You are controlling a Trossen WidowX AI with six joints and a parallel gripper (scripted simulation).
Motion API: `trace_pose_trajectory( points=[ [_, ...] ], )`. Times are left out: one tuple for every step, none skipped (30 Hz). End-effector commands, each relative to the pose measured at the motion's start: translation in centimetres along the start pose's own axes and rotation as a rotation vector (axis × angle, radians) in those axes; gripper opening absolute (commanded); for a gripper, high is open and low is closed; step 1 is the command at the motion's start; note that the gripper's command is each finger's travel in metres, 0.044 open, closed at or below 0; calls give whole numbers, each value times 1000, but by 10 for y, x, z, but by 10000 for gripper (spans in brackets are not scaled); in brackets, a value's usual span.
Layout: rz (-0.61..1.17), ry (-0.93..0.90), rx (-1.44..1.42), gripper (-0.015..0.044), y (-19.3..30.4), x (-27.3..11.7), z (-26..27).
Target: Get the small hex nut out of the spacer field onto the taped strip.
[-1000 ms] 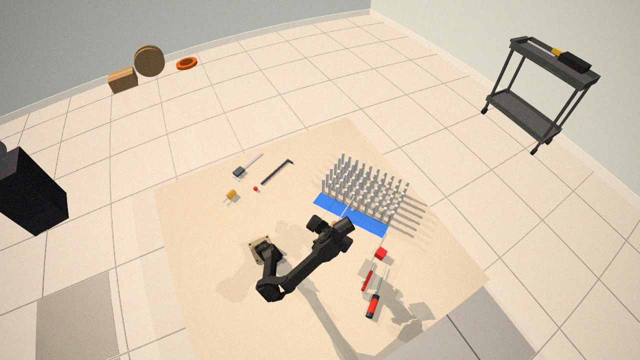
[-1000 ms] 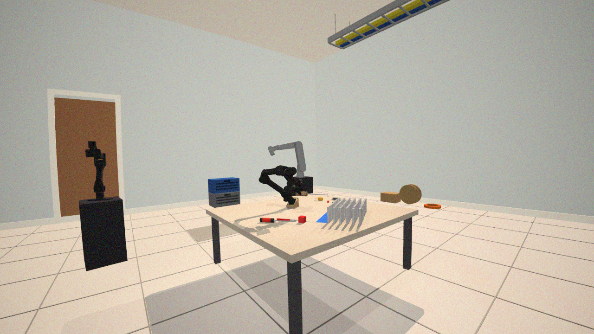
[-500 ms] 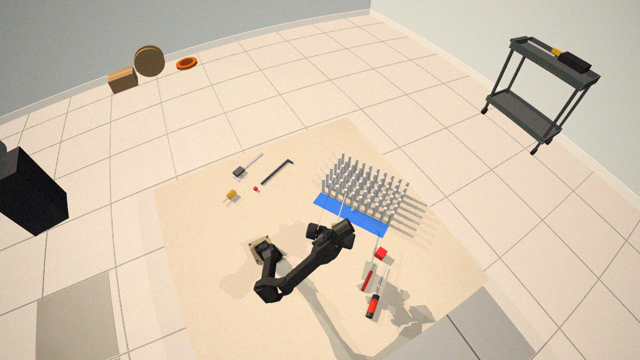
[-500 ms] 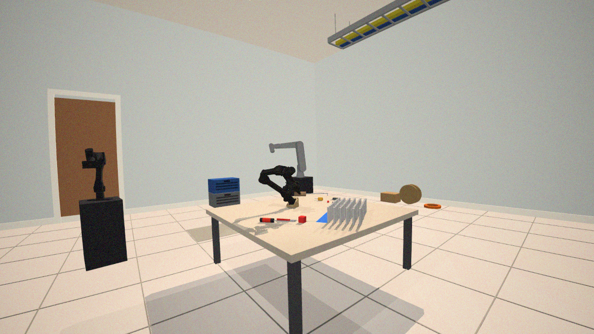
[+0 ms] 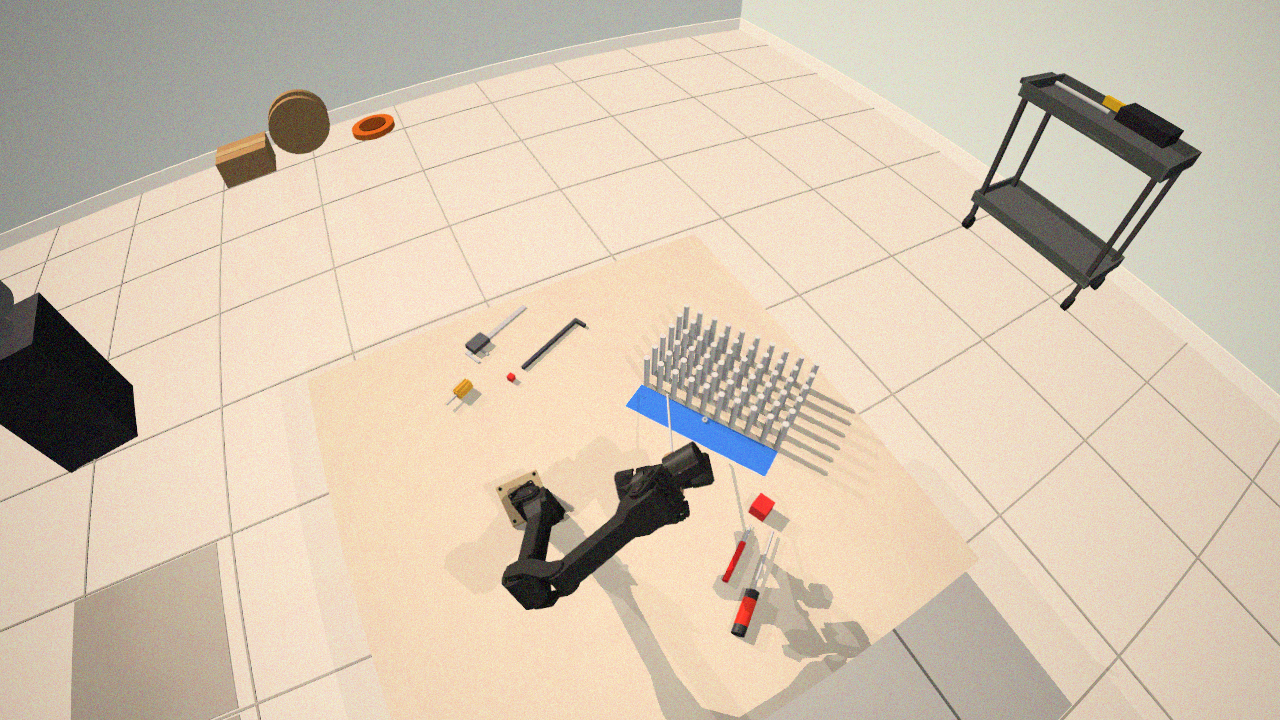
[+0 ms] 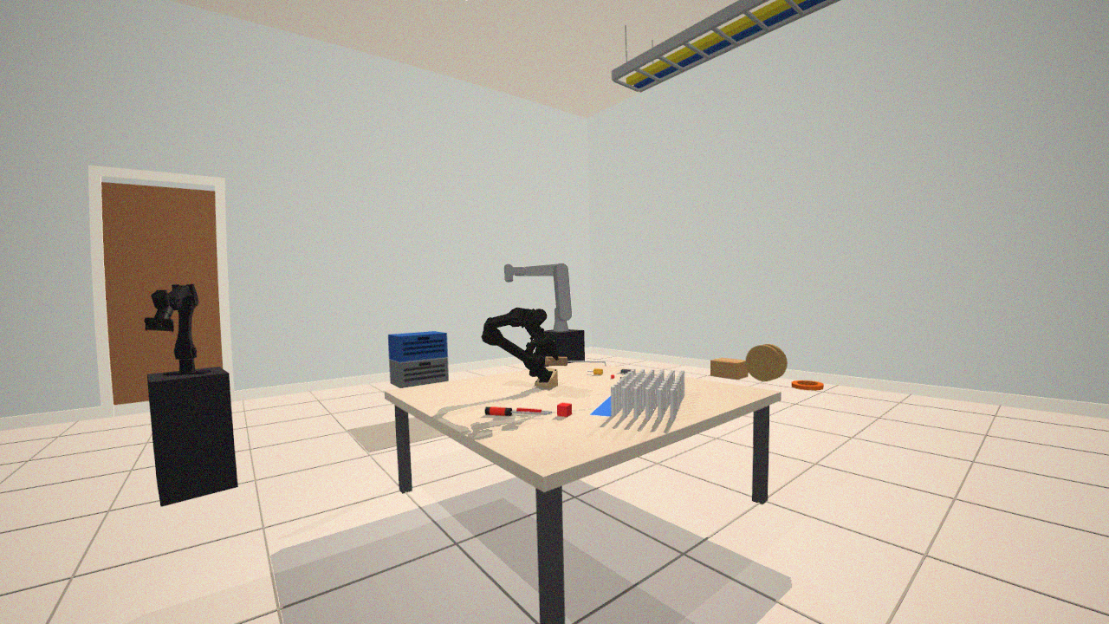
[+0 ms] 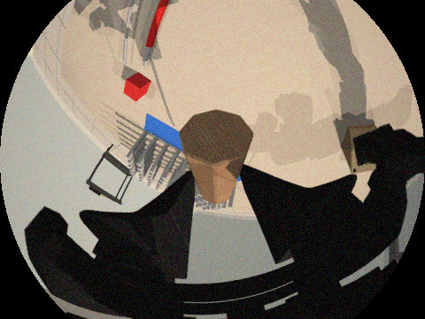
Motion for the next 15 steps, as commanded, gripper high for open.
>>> trace_pose_trajectory(
  points=[
    [-15, -39, -133, 0, -3, -7, 4],
    [-20, -45, -167, 0, -4, -8, 4],
    [-26, -51, -200, 0, -5, -9, 5],
    [-32, -56, -233, 0, -5, -10, 5],
    [-39, -62, -266, 0, -6, -12, 5],
    [-45, -67, -299, 0, -7, -13, 6],
    [-52, -72, -332, 0, -7, -14, 6],
    [-58, -76, -365, 0, -8, -15, 7],
    [-65, -81, -398, 0, -9, -16, 7],
    [-72, -84, -432, 0, -9, -17, 7],
    [-79, -86, -465, 0, -10, -18, 7],
    [-86, -89, -498, 0, -11, -19, 7],
    [-93, -92, -532, 0, -12, -20, 7],
    [-101, -94, -565, 0, -12, -21, 7],
    [-108, -96, -598, 0, -13, -22, 7]
  ],
)
Point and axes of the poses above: the point midway between the two fingers, 35 mm back from their tips, its own x axis out along the fingers, its own z axis across the jaws, y = z × x, the point moved 6 cm from there along -x, back along the fingers, and after that the axes turned 5 degrees about -x, right-handed, at the moved point
